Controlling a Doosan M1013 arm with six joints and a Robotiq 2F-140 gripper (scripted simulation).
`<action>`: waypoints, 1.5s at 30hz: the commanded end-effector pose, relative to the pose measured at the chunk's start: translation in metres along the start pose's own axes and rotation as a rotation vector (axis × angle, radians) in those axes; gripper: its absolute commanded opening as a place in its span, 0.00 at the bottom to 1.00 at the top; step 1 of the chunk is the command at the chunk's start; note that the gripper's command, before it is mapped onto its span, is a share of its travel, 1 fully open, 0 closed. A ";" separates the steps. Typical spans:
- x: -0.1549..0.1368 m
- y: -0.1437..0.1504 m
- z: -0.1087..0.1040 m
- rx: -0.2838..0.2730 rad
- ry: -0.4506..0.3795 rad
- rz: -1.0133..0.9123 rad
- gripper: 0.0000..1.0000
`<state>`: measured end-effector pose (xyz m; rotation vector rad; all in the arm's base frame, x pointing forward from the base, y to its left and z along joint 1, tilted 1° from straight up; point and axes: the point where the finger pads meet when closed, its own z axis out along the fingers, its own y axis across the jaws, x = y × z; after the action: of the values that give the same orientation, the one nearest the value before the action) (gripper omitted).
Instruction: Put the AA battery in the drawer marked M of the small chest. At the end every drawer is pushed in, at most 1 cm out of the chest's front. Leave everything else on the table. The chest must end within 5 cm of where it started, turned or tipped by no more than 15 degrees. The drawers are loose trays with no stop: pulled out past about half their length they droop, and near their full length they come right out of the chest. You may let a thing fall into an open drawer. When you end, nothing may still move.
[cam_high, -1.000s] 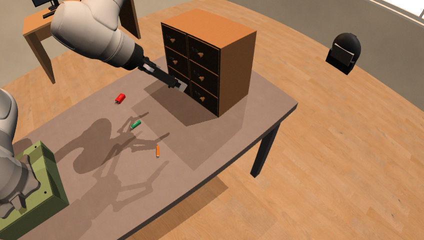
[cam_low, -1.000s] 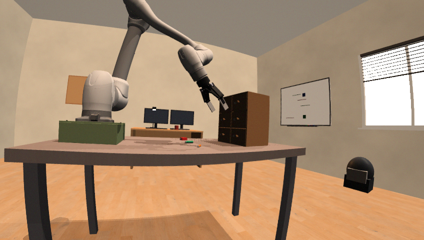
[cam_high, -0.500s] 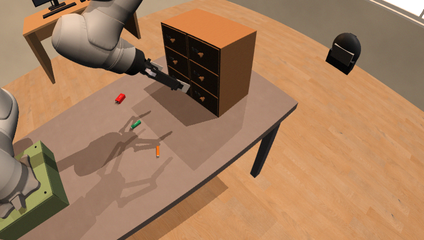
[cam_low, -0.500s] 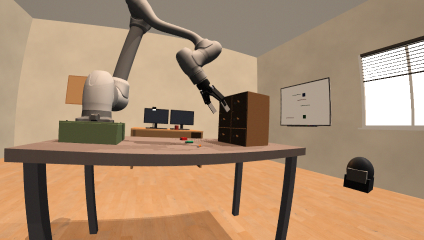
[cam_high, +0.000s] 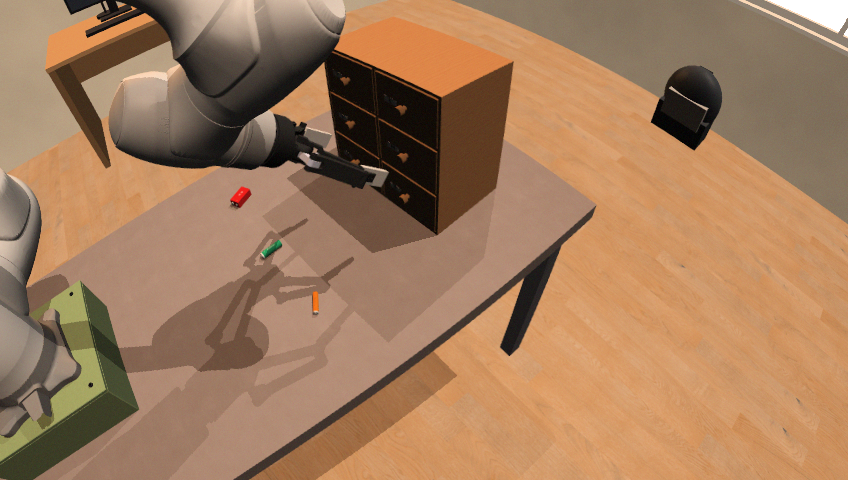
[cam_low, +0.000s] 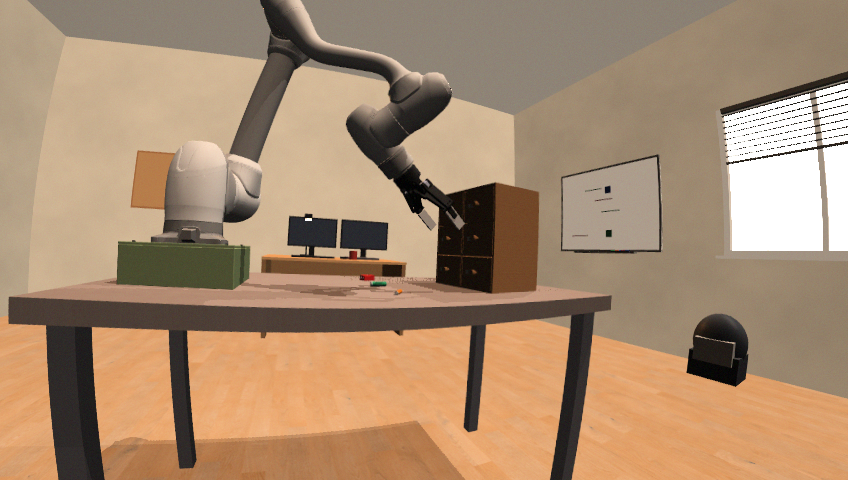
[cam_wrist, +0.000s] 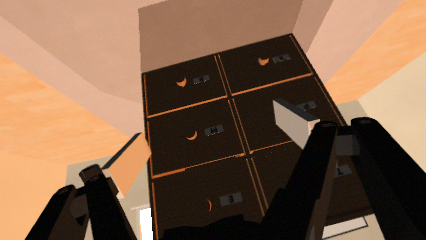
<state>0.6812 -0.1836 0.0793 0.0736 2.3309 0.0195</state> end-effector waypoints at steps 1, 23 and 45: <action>0.008 -0.001 0.009 0.038 -0.164 -0.007 1.00; 0.008 -0.002 0.033 0.038 -0.372 -0.011 1.00; 0.012 -0.002 0.039 0.039 -0.394 -0.012 1.00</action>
<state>0.7030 -0.1893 0.0498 0.0772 1.9329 -0.0464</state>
